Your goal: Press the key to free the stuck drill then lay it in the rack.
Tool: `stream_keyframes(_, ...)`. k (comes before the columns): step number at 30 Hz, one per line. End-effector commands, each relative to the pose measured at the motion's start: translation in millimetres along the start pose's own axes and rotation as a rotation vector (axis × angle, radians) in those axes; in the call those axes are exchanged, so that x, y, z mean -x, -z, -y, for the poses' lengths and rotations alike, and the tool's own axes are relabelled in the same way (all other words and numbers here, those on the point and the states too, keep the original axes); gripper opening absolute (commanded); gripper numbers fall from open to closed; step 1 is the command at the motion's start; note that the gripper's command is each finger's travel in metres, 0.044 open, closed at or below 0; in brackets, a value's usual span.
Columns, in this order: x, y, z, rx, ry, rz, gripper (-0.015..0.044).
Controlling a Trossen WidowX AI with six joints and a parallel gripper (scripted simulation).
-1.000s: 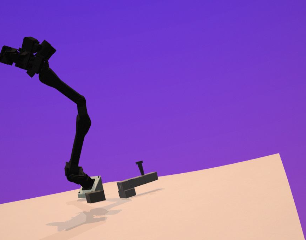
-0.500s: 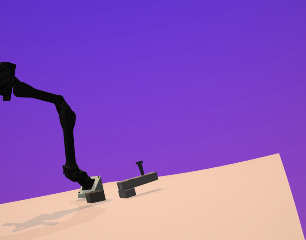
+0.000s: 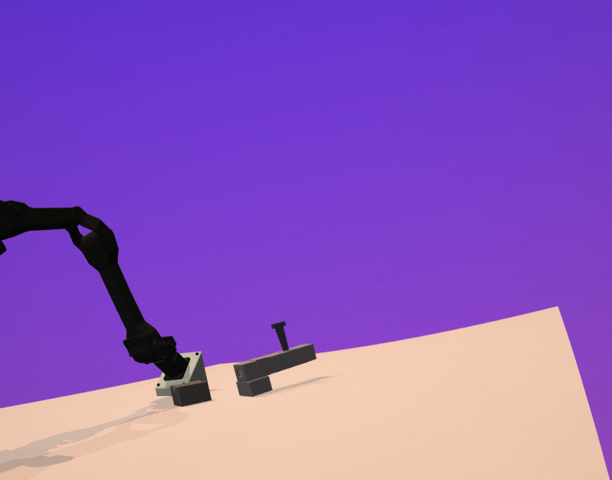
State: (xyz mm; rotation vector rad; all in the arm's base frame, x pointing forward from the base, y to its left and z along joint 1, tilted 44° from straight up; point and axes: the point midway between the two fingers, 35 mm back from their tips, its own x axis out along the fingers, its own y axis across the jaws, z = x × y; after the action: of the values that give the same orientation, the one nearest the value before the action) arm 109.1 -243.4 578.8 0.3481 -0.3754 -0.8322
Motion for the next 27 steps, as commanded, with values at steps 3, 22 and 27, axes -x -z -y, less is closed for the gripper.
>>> stream_keyframes(3, -56.6, 87.6, 9.8, -0.229, 0.042, -0.265, 0.0)
stream_keyframes(22, -70.9, 350.1, -59.2, -0.25, 0.213, -0.976, 0.0)
stream_keyframes(27, -41.1, 414.1, -83.3, -0.16, 0.271, -1.136, 0.0)
